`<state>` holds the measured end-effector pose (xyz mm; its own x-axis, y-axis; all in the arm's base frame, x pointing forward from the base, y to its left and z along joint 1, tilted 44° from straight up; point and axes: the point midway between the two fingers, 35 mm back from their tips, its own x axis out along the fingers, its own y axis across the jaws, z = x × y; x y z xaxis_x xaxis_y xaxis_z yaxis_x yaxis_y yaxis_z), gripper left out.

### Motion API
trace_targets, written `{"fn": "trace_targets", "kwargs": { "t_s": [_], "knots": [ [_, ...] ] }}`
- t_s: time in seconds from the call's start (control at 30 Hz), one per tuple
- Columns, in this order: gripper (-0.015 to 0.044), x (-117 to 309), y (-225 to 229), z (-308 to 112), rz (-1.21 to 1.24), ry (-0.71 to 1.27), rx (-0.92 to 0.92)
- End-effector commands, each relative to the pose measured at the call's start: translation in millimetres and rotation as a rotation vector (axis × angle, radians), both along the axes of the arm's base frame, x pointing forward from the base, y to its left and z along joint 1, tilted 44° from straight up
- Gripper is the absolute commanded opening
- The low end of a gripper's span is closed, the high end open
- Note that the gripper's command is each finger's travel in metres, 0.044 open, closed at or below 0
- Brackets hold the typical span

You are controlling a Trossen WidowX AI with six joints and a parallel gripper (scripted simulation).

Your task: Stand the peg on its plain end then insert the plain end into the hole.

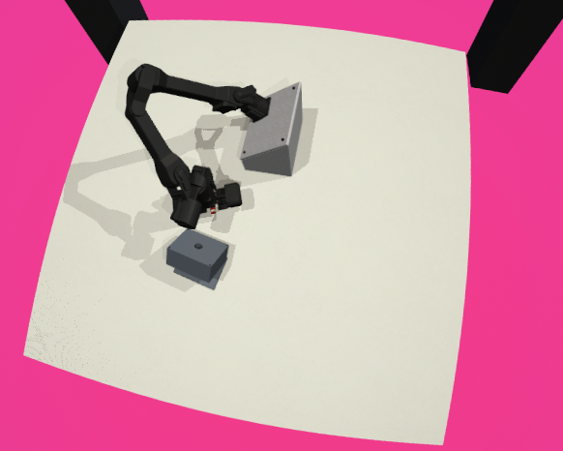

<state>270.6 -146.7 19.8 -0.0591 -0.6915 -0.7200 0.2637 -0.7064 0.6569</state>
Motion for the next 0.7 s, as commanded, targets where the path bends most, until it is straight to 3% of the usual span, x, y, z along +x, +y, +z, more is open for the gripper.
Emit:
{"fn": "trace_targets", "kwargs": {
  "t_s": [0.0,0.23,0.53,0.67],
  "knots": [
    [0.011,-0.1,-0.5,0.1,0.003,0.003,-0.004],
    [0.011,-0.1,-0.5,0.1,0.003,0.003,-0.004],
    [0.0051,-0.1,-0.5,0.1,0.003,0.003,-0.004],
    [0.0051,-0.1,-0.5,0.1,0.003,0.003,-0.004]
  ]
}}
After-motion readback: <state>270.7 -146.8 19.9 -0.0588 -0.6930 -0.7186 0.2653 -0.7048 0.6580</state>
